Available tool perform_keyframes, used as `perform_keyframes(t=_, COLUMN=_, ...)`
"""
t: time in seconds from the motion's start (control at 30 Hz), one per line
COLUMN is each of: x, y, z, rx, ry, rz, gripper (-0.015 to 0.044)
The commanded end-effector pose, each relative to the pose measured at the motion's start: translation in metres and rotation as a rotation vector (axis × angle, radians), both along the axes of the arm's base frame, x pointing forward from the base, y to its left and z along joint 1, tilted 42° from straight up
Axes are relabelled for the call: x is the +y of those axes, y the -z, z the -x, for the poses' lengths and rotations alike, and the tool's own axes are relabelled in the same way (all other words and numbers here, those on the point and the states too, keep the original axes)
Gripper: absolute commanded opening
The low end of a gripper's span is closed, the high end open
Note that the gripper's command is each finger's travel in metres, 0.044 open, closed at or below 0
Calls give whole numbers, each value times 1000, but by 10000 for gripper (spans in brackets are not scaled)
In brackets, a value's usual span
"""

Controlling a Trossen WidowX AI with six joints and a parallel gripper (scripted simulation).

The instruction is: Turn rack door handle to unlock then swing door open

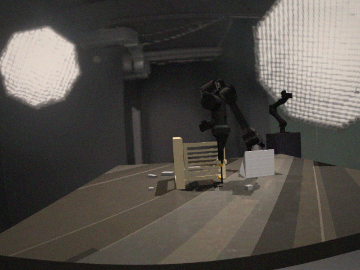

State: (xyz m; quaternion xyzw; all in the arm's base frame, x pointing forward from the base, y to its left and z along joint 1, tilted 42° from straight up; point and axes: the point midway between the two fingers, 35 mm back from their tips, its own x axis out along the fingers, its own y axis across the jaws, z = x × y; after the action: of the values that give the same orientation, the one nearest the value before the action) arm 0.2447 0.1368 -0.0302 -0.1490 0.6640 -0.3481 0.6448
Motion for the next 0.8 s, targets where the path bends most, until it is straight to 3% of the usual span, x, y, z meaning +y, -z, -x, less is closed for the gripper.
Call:
perform_keyframes(t=0.0, x=0, y=0, z=0, rx=-5, ry=9, rz=1, gripper=236)
perform_keyframes(t=0.1, x=0, y=0, z=0, rx=-5, ry=9, rz=1, gripper=298)
perform_keyframes(t=0.77, x=16, y=-17, z=-5, rx=-5, ry=9, rz=0, gripper=298)
